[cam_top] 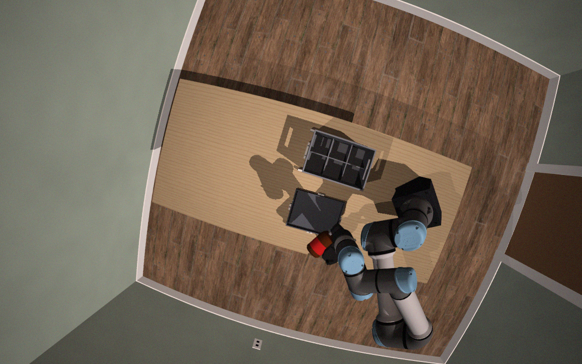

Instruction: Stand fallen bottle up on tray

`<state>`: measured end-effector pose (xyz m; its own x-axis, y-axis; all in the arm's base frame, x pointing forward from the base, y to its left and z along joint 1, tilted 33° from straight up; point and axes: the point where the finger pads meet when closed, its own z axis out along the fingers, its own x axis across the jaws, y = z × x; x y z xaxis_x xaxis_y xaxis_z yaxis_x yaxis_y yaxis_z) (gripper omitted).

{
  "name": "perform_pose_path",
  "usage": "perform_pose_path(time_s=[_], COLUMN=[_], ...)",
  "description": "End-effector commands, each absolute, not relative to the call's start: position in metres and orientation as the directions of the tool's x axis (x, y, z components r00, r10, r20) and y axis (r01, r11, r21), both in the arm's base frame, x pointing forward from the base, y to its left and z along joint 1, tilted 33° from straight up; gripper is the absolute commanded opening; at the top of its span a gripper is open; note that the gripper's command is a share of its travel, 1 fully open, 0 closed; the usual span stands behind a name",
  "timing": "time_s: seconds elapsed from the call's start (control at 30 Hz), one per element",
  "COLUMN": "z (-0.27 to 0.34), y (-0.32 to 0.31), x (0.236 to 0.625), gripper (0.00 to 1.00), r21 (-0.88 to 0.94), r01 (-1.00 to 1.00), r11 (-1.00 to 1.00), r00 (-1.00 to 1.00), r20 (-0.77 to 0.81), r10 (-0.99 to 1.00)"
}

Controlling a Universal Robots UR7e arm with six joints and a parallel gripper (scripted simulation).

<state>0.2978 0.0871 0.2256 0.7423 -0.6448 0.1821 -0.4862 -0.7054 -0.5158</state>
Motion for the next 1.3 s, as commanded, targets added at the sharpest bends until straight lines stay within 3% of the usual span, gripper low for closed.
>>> perform_pose_path(time_s=[0.0,1.27], z=[0.2258,0.2258], y=[0.087,0.087], x=[0.2979,0.2979], gripper=[0.0,0.0], r21=[-0.516,-0.451], r01=[-0.485,-0.277], r11=[-0.706,-0.848], r00=[0.743,0.843], r20=[0.183,0.31], r10=[-0.644,-0.44])
